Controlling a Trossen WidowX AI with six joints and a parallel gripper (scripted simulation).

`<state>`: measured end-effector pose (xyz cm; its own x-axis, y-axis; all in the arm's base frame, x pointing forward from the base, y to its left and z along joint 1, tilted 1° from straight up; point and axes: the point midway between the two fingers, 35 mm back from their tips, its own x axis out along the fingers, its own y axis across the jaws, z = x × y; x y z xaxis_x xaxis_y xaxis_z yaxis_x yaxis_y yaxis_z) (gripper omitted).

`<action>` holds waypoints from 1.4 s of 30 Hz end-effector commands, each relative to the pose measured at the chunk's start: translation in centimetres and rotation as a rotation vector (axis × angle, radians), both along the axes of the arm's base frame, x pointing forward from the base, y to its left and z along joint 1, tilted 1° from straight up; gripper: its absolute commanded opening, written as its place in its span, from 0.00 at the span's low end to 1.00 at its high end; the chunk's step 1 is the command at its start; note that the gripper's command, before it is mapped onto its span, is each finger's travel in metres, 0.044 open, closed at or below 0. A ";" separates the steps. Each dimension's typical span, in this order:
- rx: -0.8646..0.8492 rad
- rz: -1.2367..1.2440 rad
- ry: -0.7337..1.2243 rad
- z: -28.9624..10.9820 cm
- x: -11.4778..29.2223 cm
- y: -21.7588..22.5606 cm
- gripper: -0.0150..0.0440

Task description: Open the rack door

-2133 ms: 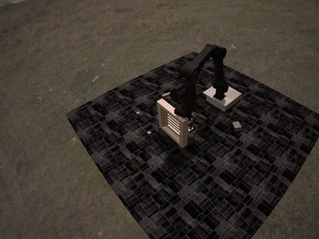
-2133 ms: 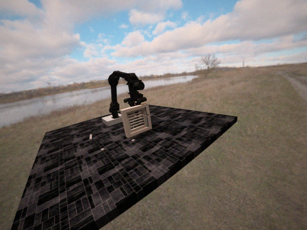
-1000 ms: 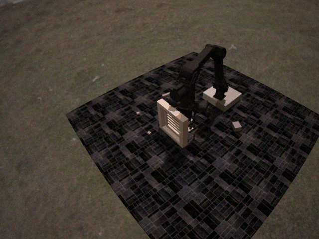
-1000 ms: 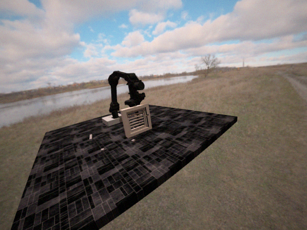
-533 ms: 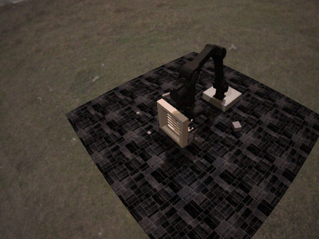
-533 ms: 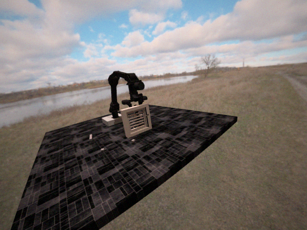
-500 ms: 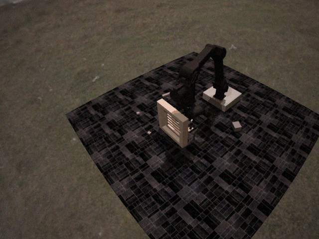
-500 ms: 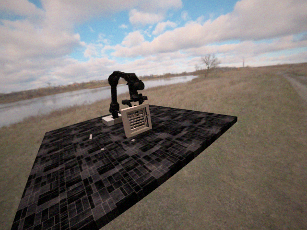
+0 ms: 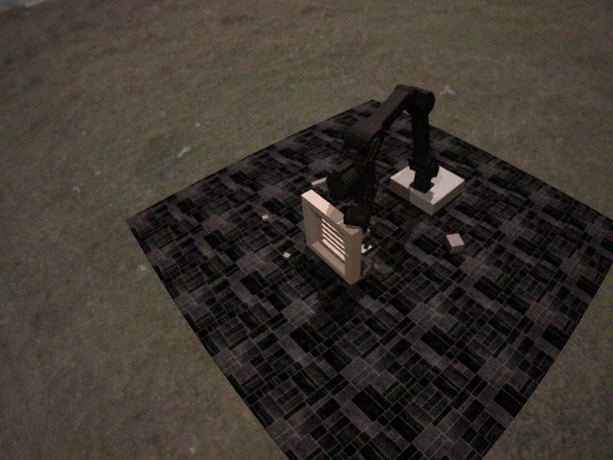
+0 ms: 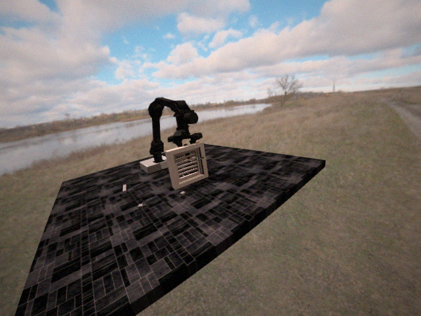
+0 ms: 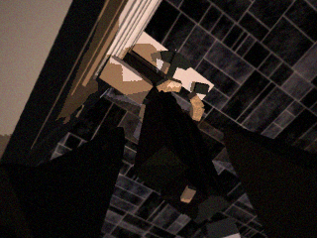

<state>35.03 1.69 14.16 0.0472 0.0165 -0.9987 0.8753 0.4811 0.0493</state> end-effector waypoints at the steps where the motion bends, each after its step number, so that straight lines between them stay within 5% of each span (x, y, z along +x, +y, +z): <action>1: 0.004 -0.203 0.001 0.0 0.0 -0.1 0.74; 13: 0.032 -0.788 0.009 0.0 0.0 -0.1 0.74; 20: 0.034 -0.820 0.010 0.0 0.0 -0.1 0.74; 27: 0.034 -0.820 0.010 0.0 0.0 -0.1 0.43; 42: 0.034 -0.820 0.010 0.0 0.0 -0.1 0.28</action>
<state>35.09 1.67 14.16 0.0499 0.0153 -0.9986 0.9489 -0.3126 0.0426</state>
